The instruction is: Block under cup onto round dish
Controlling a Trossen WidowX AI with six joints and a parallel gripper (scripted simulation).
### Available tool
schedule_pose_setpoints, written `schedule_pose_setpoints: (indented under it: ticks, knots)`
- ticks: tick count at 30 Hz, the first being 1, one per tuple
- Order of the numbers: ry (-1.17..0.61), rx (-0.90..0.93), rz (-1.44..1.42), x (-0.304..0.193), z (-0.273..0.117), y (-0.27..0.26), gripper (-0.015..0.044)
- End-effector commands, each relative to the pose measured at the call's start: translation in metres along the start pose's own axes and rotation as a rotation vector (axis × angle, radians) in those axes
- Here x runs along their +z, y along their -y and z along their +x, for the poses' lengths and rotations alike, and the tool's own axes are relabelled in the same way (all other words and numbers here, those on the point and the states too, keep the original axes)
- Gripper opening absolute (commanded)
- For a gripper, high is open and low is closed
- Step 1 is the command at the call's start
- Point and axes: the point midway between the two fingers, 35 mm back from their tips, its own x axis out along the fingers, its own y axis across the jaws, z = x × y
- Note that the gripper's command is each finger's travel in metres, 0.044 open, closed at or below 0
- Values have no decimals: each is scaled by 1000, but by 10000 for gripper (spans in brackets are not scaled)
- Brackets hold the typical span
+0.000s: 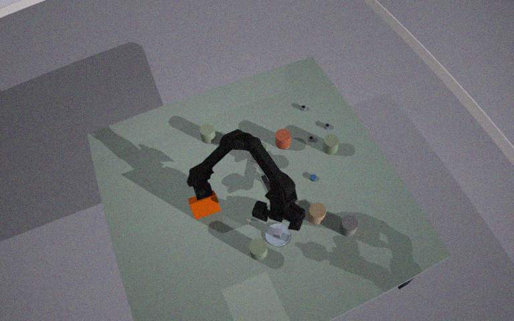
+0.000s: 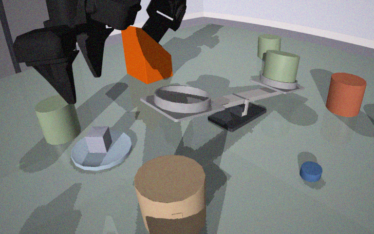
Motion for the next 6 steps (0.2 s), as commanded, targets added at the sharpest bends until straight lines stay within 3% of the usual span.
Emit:
schedule_pose_setpoints:
  ticks: [1, 6]
  knots:
    - [-4, -7, -6, 0, -13, 0, 440]
    - [-4, -7, -6, 0, -13, 0, 440]
